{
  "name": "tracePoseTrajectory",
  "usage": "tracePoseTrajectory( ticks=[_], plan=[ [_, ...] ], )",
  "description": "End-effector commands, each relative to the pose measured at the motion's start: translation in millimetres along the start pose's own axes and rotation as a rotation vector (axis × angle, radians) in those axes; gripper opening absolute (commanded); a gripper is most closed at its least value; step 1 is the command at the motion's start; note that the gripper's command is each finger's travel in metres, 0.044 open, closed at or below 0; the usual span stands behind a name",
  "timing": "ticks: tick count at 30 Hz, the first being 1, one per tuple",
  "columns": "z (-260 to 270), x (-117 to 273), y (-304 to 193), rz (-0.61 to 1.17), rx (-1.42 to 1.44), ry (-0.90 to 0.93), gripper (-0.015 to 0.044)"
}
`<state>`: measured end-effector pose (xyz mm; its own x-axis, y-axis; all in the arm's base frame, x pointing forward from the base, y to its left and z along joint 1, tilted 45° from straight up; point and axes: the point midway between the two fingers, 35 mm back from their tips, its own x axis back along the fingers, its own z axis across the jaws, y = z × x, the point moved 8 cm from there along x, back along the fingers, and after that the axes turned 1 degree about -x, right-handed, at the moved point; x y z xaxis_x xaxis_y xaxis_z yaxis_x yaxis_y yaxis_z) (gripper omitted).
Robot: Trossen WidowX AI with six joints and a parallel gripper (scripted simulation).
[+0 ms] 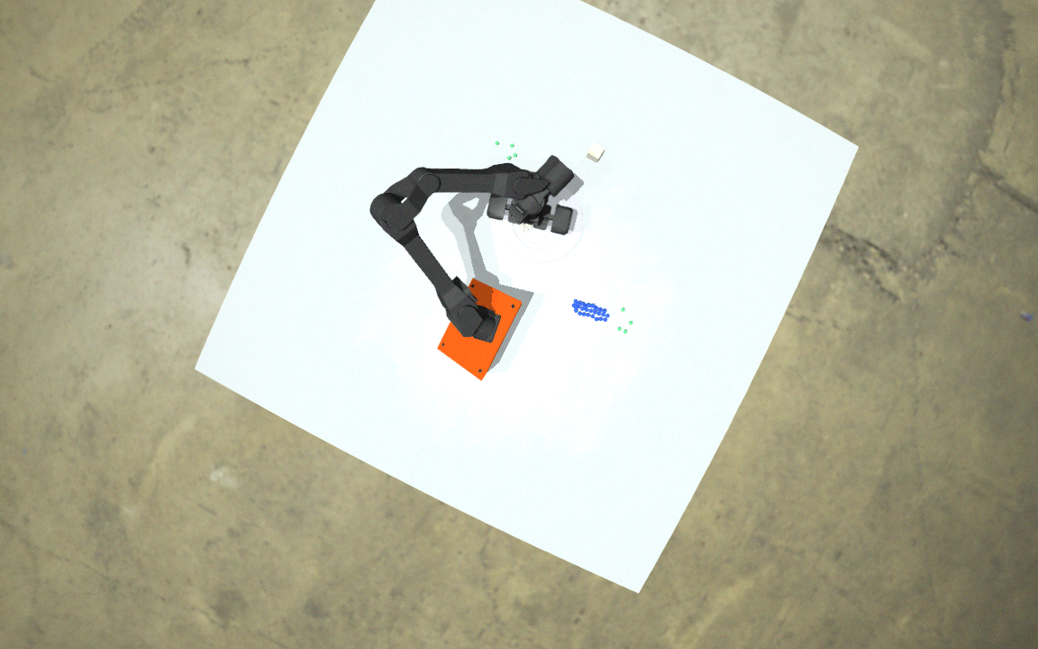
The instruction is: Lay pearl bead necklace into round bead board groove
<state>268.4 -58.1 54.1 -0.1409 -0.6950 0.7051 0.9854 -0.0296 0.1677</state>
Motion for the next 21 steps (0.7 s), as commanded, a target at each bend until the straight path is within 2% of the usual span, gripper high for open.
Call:
tracePoseTrajectory(
  ticks=[1,11,21],
  plan=[
    [-3,2,-3,-0.004,-0.001,0.0,0.0],
    [-17,2,-30,-0.003,-0.002,-0.001,0.0],
    [-18,2,-32,-0.003,-0.002,-0.001,0.0]
  ],
)
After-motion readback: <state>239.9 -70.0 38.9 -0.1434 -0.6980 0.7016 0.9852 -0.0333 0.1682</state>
